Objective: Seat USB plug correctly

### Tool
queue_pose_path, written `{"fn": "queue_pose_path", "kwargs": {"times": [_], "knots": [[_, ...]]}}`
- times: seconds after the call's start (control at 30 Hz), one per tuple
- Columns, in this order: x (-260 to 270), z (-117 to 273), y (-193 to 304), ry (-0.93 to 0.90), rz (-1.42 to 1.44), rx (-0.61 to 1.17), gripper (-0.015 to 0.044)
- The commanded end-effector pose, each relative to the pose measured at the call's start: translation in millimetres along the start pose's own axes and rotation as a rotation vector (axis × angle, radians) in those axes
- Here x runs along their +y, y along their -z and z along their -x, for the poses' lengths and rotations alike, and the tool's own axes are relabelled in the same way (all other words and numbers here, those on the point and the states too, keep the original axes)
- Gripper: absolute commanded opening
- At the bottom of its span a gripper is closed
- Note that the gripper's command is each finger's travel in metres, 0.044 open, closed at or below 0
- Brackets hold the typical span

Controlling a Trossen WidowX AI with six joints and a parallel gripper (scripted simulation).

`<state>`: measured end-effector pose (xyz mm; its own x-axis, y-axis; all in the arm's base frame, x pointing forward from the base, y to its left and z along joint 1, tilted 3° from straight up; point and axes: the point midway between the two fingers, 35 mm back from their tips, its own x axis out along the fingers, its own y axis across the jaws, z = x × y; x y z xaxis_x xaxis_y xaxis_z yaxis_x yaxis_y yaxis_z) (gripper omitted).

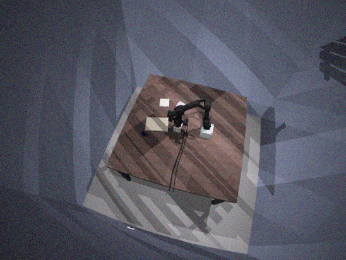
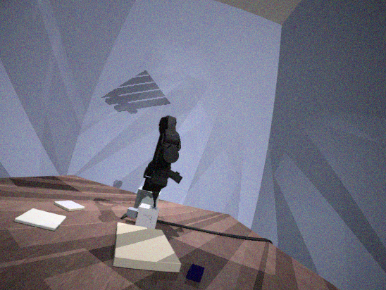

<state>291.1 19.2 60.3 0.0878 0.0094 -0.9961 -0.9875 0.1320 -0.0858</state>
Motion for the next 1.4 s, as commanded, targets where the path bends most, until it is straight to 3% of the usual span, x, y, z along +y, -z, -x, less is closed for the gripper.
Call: {"fn": "queue_pose_path", "kwargs": {"times": [0.0, 1.37], "knots": [[-0.3, 0.3, -0.1, 0.001, 0.000, 0.000, 0.0000], [-0.1, 18.4, 0.0, 0.000, 0.000, 0.000, 0.0000]]}}
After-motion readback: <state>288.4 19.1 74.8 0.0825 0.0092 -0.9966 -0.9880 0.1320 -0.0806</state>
